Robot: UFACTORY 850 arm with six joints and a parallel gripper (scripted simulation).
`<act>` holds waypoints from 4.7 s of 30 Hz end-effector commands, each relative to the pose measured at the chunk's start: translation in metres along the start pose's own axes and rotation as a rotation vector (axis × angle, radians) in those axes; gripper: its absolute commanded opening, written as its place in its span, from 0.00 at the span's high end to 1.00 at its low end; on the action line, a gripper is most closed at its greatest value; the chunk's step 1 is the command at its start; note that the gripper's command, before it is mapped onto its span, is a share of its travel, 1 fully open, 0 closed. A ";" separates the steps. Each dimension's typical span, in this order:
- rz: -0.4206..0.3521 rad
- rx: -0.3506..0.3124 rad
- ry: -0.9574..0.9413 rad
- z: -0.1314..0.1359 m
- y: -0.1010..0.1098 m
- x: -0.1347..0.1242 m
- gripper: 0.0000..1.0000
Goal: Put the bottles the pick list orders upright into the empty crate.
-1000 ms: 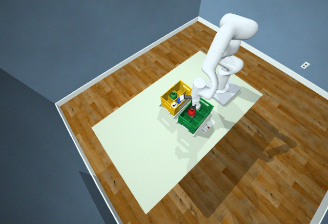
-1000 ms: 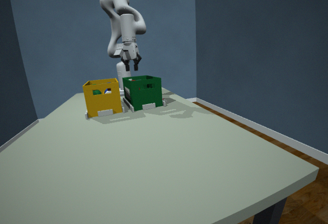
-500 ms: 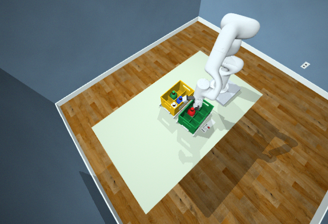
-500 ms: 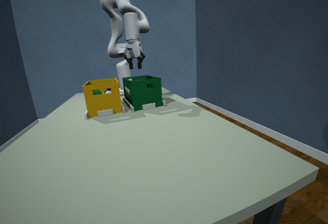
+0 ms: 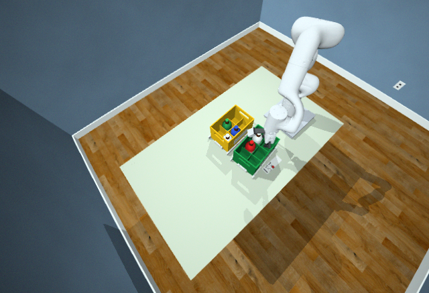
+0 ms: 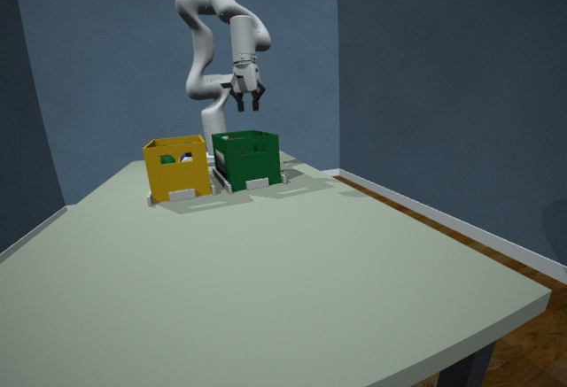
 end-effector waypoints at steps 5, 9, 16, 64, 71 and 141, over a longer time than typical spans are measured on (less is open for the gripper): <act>0.001 0.002 0.000 -0.015 0.015 -0.029 0.35; 0.001 0.002 0.000 -0.022 0.023 -0.046 0.35; 0.001 0.002 0.000 -0.032 0.033 -0.067 0.35; 0.000 0.002 0.000 -0.102 0.105 -0.215 0.35; 0.000 0.002 0.000 -0.102 0.105 -0.215 0.35; 0.000 0.002 0.000 -0.102 0.105 -0.215 0.35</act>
Point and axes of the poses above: the point where the finger pads meet when closed, its own y axis back along the fingers, its own z axis across the jaws, x = y × z, the point moved 7 cm from there along y, back along the fingers, and after that the axes turned 10 degrees about -y, right-handed, at the moved point
